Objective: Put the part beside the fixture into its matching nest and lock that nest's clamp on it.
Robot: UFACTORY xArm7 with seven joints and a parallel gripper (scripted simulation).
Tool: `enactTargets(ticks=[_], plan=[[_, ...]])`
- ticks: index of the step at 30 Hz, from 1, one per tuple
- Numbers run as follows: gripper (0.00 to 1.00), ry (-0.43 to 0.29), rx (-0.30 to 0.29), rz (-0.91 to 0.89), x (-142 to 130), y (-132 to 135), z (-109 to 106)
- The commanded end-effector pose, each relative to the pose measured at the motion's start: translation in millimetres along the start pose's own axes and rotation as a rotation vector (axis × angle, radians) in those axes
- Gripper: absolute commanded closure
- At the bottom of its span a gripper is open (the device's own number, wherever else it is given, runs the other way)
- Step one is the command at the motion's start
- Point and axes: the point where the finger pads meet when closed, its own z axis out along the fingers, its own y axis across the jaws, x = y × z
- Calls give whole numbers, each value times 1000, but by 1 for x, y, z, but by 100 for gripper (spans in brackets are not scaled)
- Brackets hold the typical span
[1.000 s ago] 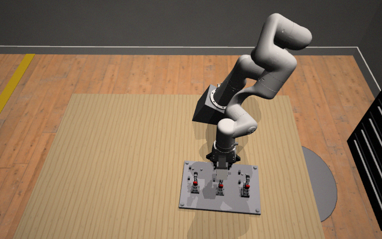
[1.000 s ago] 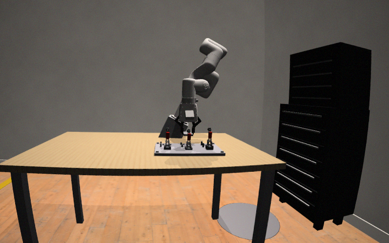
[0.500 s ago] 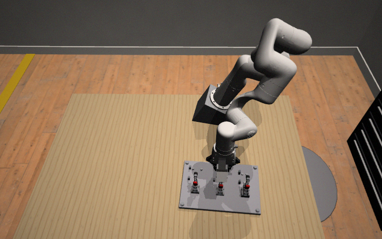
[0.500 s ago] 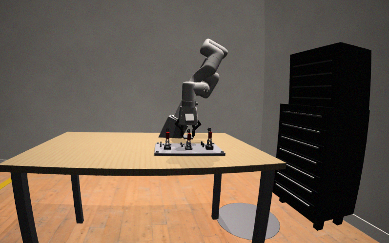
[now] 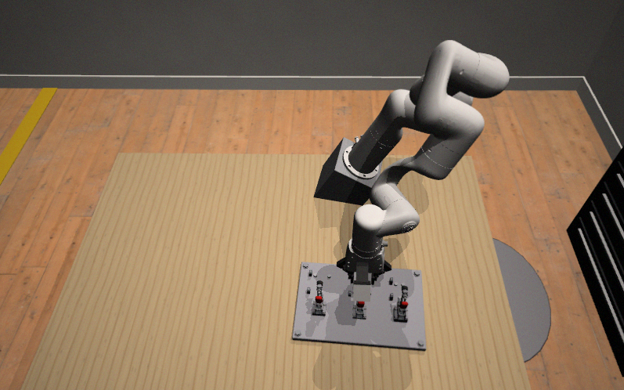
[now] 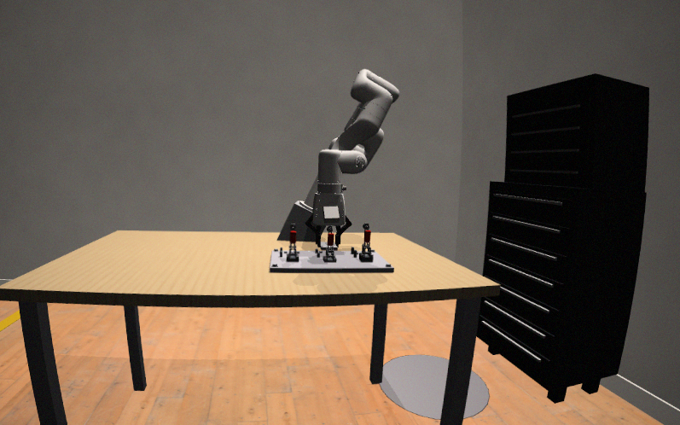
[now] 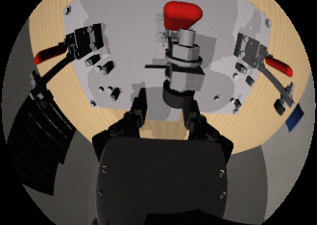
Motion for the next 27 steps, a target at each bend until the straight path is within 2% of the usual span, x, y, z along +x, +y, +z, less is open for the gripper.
enactTargets(ticks=[1, 27], plan=[[100, 4, -1, 0, 2, 0, 4], [100, 4, -1, 0, 2, 0, 10]])
